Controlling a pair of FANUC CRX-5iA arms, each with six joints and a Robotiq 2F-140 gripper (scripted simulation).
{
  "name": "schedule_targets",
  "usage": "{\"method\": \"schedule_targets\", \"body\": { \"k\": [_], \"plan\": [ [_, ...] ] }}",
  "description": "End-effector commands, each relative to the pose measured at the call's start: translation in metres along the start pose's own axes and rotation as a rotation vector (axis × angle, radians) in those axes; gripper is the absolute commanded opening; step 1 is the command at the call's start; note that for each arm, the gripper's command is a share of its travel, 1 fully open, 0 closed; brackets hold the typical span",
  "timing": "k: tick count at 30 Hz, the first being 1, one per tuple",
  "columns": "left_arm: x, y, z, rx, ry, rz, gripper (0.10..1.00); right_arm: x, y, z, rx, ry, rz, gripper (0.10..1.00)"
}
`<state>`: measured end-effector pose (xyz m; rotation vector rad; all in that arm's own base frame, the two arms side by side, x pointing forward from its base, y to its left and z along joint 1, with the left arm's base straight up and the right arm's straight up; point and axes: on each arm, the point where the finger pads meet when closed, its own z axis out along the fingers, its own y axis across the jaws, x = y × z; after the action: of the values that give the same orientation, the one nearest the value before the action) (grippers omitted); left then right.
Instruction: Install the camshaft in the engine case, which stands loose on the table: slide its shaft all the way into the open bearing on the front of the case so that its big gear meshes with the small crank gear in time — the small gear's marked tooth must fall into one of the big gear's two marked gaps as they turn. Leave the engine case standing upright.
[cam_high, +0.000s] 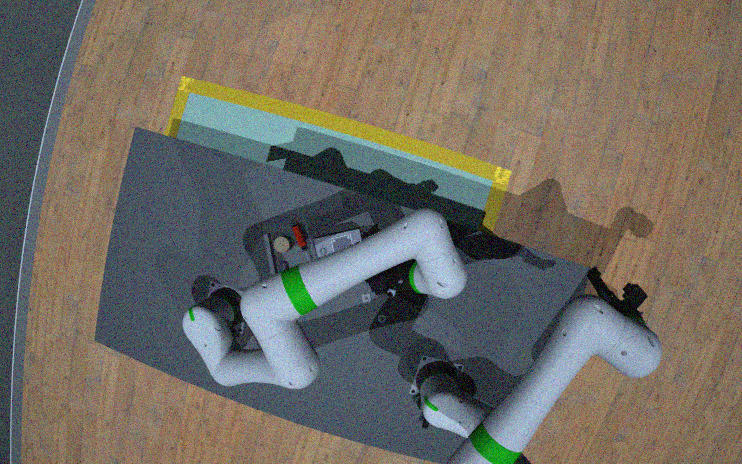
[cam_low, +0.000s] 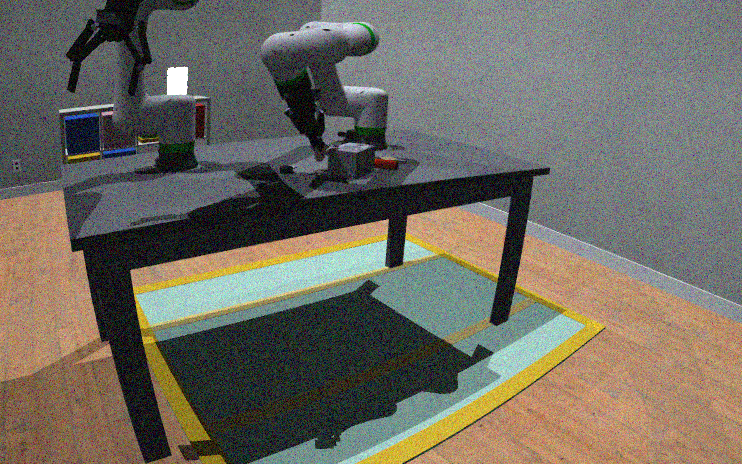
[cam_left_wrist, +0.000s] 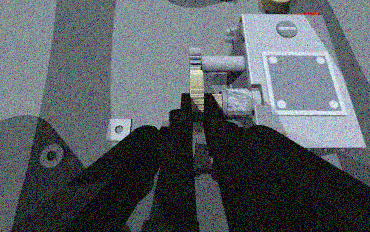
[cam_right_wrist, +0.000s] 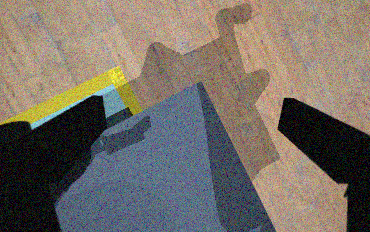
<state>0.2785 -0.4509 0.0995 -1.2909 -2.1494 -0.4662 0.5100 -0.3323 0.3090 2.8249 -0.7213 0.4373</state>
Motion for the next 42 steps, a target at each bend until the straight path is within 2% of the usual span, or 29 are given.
{"method": "schedule_targets", "body": {
  "k": [1, 14, 15, 42],
  "plan": [
    [0.0004, 0.0000, -0.0009, 0.000, -0.002, 0.000, 0.142, 0.0007, 0.0003, -0.0011, 0.000, 0.002, 0.000, 1.000],
    [0.0004, 0.0000, -0.0009, 0.000, -0.002, 0.000, 0.142, 0.0007, 0.0003, -0.0011, 0.000, 0.002, 0.000, 1.000],
    [0.0004, 0.0000, -0.0009, 0.000, -0.002, 0.000, 0.267, 0.0007, 0.0003, -0.0011, 0.000, 0.002, 0.000, 1.000],
    [0.0004, 0.0000, -0.0009, 0.000, -0.002, 0.000, 0.267, 0.0007, 0.0003, -0.0011, 0.000, 0.002, 0.000, 1.000]
  ]
}}
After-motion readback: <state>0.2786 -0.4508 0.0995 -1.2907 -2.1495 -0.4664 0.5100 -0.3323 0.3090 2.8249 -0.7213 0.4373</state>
